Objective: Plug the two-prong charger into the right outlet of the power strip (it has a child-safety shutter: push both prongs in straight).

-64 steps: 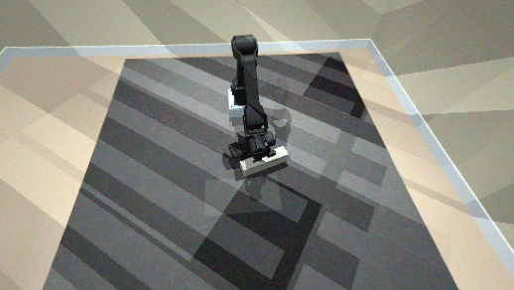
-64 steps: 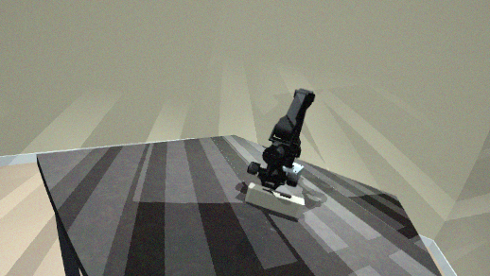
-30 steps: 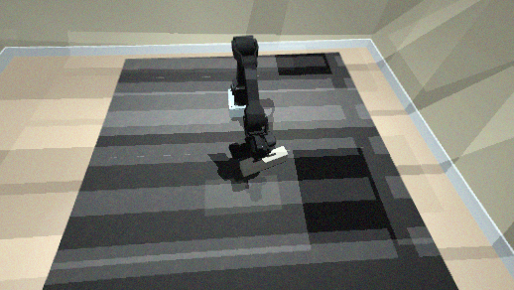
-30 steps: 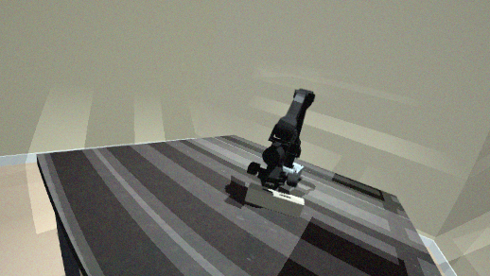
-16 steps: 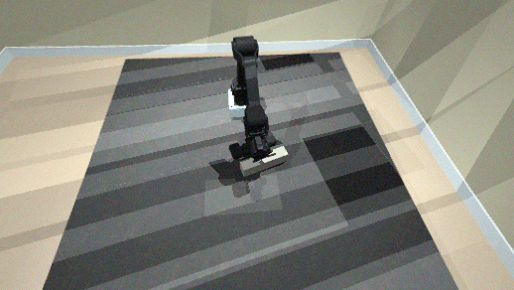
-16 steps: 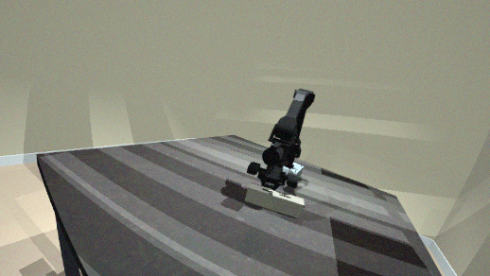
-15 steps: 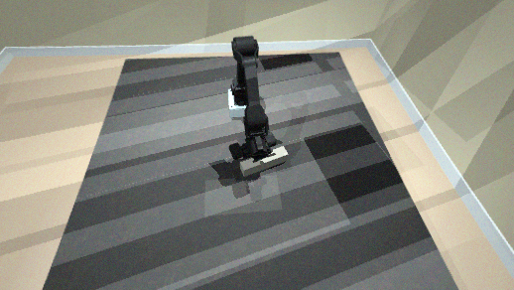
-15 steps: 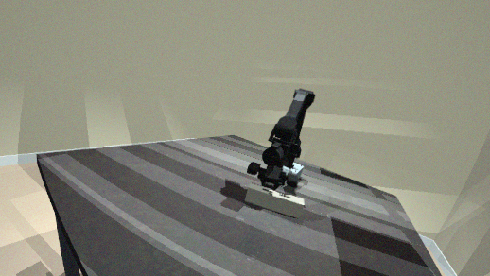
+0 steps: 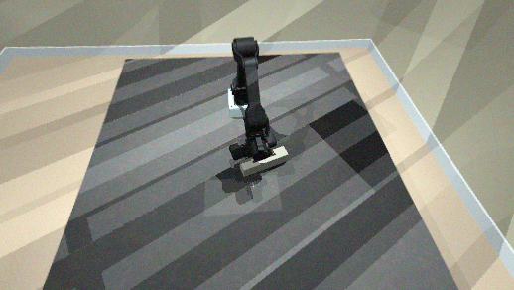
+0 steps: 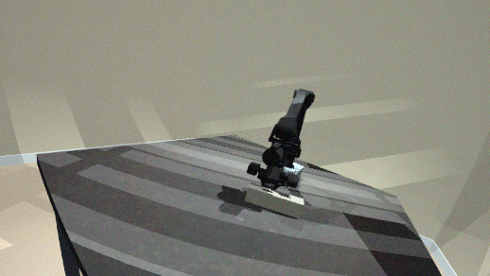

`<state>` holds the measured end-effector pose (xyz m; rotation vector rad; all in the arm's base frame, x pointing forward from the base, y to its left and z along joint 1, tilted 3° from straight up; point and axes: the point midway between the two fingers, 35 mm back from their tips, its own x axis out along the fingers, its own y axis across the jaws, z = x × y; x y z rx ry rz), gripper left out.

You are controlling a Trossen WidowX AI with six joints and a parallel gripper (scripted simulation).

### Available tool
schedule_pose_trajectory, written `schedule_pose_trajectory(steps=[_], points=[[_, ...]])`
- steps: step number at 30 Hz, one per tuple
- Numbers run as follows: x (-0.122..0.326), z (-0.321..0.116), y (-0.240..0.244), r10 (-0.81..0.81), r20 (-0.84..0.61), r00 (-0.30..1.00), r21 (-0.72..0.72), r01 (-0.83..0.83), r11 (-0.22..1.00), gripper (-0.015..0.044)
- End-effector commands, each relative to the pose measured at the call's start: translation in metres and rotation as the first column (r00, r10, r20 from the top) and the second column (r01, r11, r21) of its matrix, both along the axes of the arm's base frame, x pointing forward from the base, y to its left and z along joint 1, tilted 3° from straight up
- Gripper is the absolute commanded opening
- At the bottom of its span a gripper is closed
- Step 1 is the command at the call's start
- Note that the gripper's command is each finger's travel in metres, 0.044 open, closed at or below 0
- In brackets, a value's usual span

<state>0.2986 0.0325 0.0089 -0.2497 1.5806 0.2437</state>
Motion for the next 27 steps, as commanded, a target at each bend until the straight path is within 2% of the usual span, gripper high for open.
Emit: schedule_pose_trajectory(steps=[1, 27], points=[[0.0129, 0.0009, 0.0026, -0.005, 0.032, 0.999, 0.006, 0.004, 1.000, 0.0000], [0.0158, -0.0003, 0.0036, -0.005, 0.032, 0.999, 0.006, 0.004, 1.000, 0.0000]])
